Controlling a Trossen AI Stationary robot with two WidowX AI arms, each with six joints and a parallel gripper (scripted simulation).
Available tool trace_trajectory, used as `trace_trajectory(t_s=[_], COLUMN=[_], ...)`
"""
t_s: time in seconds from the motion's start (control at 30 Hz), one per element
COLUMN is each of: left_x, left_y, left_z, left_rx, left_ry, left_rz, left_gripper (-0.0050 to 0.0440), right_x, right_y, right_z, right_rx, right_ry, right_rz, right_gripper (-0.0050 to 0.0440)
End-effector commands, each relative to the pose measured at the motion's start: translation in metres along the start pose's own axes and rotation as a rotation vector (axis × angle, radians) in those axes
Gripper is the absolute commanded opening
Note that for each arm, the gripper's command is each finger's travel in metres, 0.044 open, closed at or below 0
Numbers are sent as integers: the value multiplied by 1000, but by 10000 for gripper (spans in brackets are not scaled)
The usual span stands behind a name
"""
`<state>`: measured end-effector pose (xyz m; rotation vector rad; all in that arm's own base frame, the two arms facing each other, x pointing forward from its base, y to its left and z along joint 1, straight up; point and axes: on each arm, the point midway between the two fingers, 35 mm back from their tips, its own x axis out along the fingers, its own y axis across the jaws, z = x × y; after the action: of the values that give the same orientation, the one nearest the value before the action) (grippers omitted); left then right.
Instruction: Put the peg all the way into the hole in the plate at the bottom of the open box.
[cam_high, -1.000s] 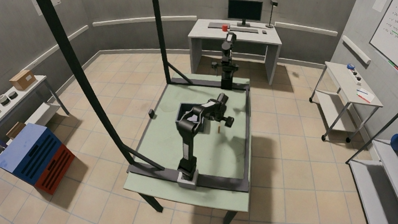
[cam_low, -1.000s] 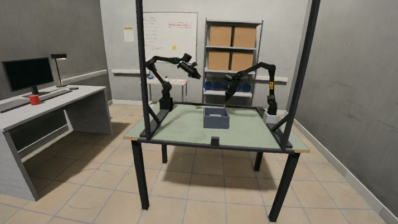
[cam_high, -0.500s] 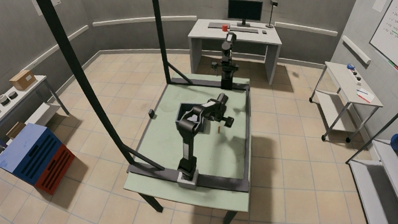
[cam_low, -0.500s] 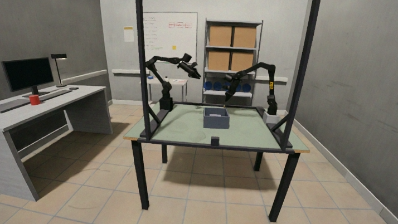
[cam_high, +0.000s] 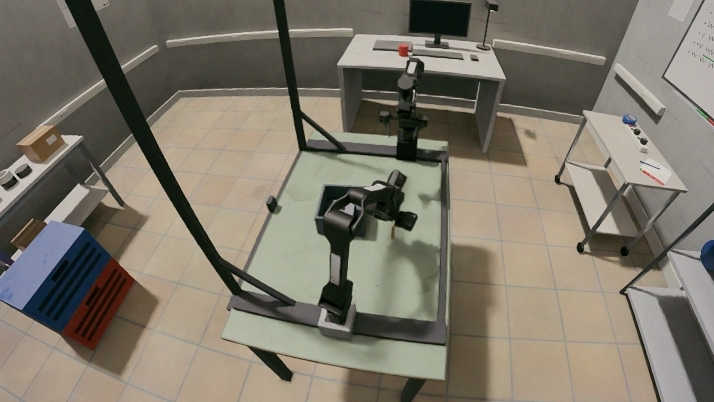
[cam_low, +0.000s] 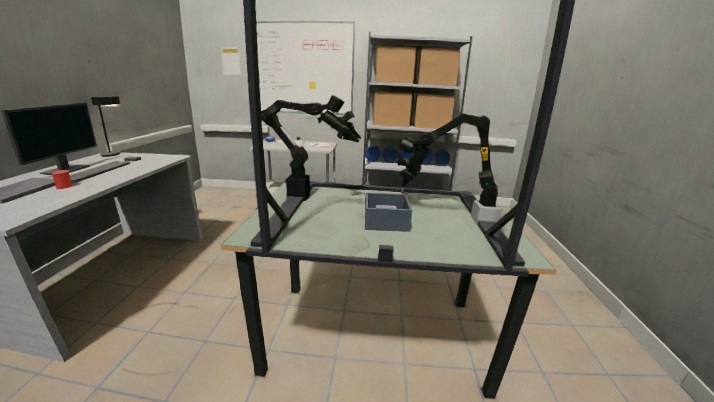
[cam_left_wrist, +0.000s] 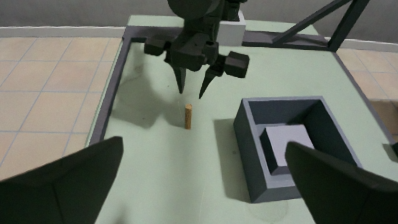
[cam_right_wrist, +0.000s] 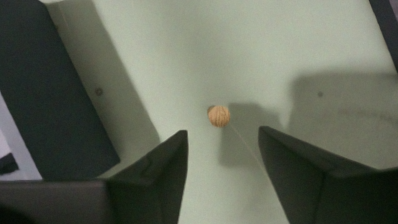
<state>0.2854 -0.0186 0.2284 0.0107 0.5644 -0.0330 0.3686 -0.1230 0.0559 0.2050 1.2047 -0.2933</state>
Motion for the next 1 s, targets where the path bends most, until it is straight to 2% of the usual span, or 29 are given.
trace_trajectory(t_s=[0.0, 0.43, 0.83, 0.9, 0.93, 0.97], left_x=[-4, -4, -4, -4, -4, -4], left_y=[0, 0, 0, 0, 0, 0], left_z=[7, 7, 7, 7, 7, 7], left_rx=[-3, -3, -3, -3, -3, -3], left_ry=[-22, -22, -22, -22, -22, -22], left_rz=[1, 1, 1, 1, 1, 1], left_gripper=[440, 440, 440, 440, 440, 440], right_x=[4, 39, 47, 47, 47, 42], right_y=[-1, -1, -1, -1, -1, -1], right_z=[5, 3, 3, 3, 3, 7], right_rx=[2, 1, 1, 1, 1, 1], right_ry=[-10, -6, -6, -6, -5, -22], right_rz=[-2, -2, -1, -1, -1, -1], right_gripper=[170, 170, 170, 130, 130, 110])
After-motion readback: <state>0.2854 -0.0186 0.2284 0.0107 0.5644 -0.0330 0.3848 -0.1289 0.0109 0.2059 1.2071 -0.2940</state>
